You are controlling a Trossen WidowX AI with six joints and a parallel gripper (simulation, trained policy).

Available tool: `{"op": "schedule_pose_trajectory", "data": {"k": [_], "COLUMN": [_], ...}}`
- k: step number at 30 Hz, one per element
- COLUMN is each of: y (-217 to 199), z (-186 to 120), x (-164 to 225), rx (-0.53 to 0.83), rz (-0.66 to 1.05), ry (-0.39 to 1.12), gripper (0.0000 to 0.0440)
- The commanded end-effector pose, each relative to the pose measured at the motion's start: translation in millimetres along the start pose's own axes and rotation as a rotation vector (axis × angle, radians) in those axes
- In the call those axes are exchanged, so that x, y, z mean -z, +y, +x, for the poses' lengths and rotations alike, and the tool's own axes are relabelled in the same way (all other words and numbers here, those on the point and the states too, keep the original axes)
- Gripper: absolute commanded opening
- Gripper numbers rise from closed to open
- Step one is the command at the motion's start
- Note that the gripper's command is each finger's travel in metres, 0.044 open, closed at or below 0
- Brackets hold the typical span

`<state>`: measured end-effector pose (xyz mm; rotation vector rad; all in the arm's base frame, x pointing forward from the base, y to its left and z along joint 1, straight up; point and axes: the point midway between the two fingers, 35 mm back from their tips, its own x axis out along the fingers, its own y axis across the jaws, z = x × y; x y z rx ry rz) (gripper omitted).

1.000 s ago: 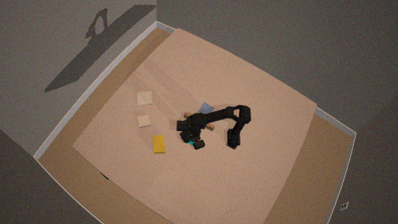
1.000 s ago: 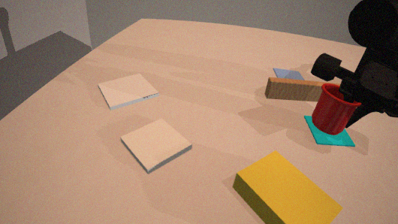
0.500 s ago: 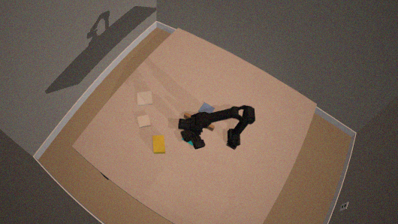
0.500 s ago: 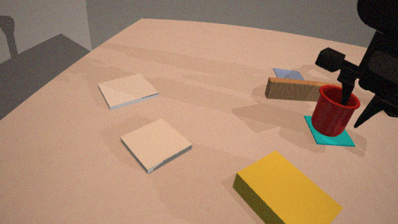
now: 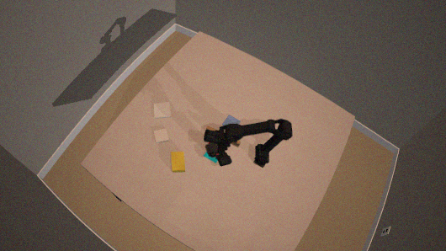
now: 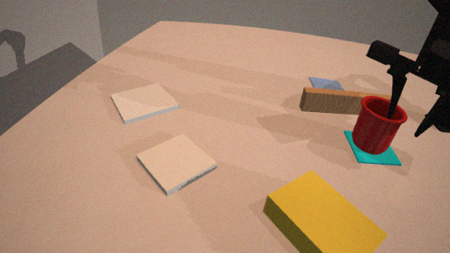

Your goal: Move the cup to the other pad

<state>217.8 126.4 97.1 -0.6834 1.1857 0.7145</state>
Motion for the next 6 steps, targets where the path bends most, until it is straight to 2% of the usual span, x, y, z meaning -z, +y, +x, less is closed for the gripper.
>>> {"op": "schedule_pose_trajectory", "data": {"k": [1,6], "y": [1.3,1.0], "z": [-6.9,-17.3], "x": [-0.1,-2.6], "rx": [0.001,0.01], "rz": [0.01,0.02], "ry": [-0.026,-0.064], "gripper": [0.0234,0.0263]}}
